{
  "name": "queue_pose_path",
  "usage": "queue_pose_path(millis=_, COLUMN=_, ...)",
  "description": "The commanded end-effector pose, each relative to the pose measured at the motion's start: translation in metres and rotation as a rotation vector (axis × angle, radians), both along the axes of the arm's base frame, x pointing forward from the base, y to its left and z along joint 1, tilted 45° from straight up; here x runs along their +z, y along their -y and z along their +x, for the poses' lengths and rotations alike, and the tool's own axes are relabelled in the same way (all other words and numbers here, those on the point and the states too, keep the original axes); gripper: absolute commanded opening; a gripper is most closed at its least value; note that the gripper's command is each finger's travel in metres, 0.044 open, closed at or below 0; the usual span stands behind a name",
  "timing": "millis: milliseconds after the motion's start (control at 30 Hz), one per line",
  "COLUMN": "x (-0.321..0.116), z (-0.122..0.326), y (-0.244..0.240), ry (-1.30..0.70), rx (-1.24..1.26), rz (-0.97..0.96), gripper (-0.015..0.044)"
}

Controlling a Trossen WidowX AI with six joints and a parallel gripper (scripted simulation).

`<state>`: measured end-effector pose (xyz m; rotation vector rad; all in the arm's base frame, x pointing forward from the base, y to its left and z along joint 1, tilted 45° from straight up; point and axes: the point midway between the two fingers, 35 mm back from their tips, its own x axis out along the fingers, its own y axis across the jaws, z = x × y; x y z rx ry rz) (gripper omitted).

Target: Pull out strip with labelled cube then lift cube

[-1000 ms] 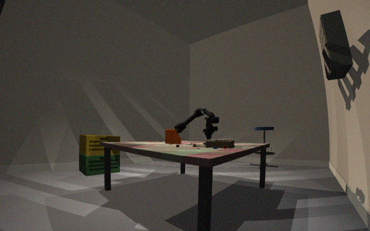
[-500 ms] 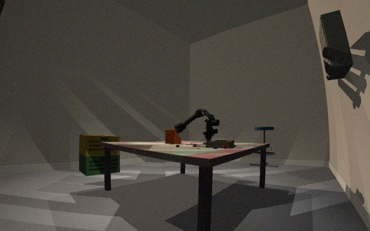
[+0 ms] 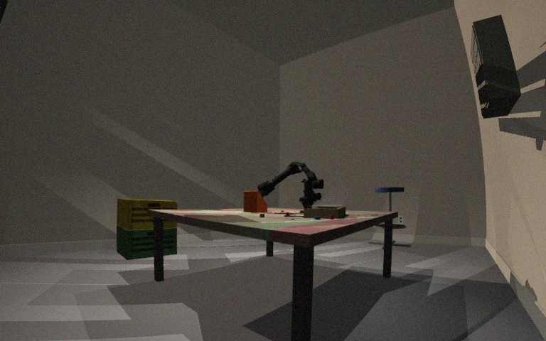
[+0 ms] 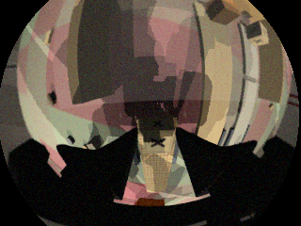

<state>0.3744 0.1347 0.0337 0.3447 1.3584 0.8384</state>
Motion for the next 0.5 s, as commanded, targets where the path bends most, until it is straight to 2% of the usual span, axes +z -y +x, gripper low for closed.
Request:
queue_pose_path(millis=0, x=0.0004, z=0.0002, y=0.0002, ry=0.001, rx=0.0, rz=0.0, gripper=0.0171)
queue_pose_path(millis=33, x=0.0004, z=0.0002, y=0.0002, ry=0.001, rx=0.0, rz=0.0, gripper=0.0145)
queue_pose_path(millis=300, x=0.0004, z=0.0002, y=0.0002, ry=0.001, rx=0.0, rz=0.0, gripper=0.0092)
queue_pose_path(millis=400, x=0.0006, z=-0.0005, y=0.0009, ry=0.001, rx=0.0, rz=0.0, gripper=0.0013)
queue_pose_path(millis=467, x=0.0028, z=-0.0062, y=0.0065, ry=0.0, rx=0.0, rz=-0.001, gripper=0.0)
